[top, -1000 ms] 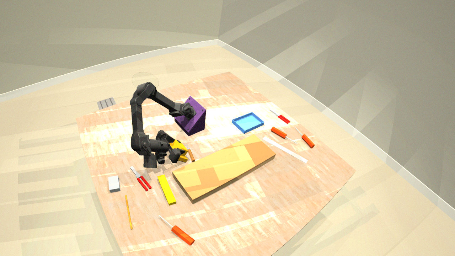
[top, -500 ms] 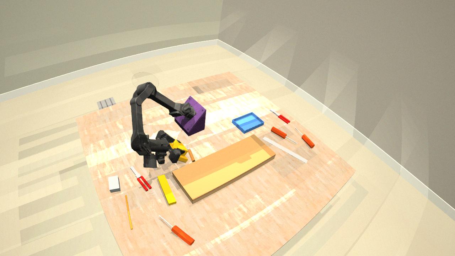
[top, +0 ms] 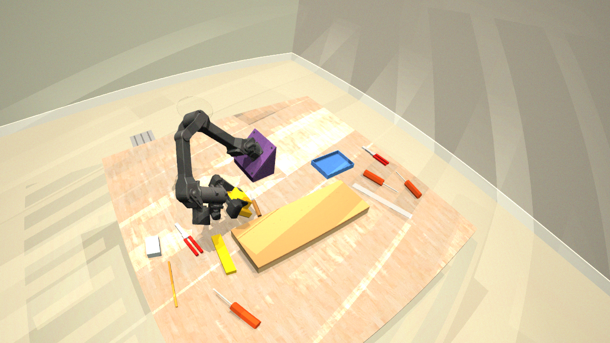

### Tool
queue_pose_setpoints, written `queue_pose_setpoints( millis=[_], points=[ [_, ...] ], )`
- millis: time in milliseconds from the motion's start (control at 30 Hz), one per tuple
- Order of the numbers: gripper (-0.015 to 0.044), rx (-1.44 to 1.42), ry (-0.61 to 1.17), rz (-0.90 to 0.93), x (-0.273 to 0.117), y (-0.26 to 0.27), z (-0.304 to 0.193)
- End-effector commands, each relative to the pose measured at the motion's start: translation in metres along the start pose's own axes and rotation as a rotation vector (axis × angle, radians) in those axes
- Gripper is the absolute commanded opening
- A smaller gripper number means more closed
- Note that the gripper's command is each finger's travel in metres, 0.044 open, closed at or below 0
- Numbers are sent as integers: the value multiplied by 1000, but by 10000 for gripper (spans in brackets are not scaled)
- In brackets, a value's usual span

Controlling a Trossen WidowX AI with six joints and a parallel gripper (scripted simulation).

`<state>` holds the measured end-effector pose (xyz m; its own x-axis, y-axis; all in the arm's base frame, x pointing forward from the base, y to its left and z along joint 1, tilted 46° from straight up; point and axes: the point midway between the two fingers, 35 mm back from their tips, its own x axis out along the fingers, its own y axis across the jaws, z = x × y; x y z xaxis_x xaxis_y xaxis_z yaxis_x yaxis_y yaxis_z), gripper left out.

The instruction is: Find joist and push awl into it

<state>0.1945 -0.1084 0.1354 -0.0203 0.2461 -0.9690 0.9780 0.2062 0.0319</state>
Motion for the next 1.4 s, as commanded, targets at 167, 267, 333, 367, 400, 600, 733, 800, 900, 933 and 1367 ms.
queue_pose_setpoints(
  millis=[167,267,333,367,400,600,733,800,900,933,1367],
  points=[
    [378,0,-19,0,-1,0,4],
    [378,0,-19,0,-1,0,4],
    [378,0,-19,0,-1,0,4],
    [378,0,-19,0,-1,0,4],
    [378,0,-19,0,-1,0,4],
    [378,0,-19,0,-1,0,4],
    [378,0,-19,0,-1,0,4],
    [378,0,-16,0,-1,0,4],
    [378,0,-1,0,0,0,0],
    [378,0,0,0,0,0,0],
    [440,0,1,0,0,0,0]
  ],
)
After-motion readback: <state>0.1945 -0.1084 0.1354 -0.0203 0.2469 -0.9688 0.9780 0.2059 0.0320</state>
